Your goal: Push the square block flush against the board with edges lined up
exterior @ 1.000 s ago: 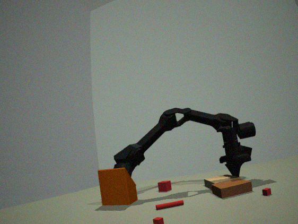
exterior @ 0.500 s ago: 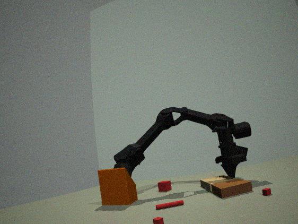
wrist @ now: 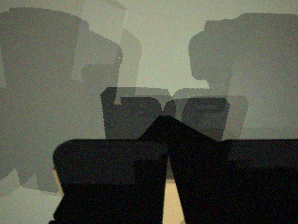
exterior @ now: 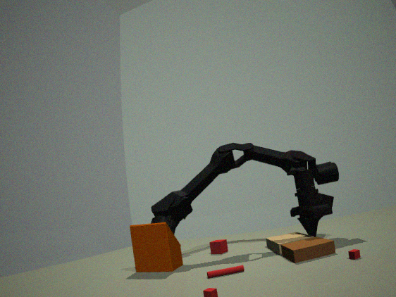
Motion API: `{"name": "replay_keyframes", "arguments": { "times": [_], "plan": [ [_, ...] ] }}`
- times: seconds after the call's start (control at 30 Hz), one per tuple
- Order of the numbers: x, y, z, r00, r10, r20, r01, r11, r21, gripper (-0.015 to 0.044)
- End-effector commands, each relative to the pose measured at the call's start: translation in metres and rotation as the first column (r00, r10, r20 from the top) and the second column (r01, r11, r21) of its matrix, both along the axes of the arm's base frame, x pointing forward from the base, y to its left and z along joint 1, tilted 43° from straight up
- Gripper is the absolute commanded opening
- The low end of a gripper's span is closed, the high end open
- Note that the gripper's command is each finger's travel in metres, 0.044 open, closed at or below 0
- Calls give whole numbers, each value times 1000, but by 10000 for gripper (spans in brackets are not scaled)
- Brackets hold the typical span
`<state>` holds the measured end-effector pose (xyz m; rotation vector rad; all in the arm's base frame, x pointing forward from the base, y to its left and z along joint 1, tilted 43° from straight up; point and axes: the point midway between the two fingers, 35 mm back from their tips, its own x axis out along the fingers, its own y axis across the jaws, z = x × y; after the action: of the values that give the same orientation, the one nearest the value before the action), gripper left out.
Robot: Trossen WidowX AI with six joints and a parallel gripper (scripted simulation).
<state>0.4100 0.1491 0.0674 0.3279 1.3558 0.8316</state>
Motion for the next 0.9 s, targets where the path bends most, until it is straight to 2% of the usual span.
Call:
{"name": "replay_keyframes", "arguments": {
  "times": [0.0, 0.57, 0.73, 0.87],
  "plan": [
    [6, 1, 1, 1000, -3, -4, 2, 1000, -1, 0],
    [31, 8, 6, 1000, -2, -3, 2, 1000, -1, 0],
    [28, -28, 44, 1000, -2, -3, 2, 1000, -3, 0],
    [28, -30, 46, 1000, -3, -3, 3, 1000, -3, 0]
  ]
}}
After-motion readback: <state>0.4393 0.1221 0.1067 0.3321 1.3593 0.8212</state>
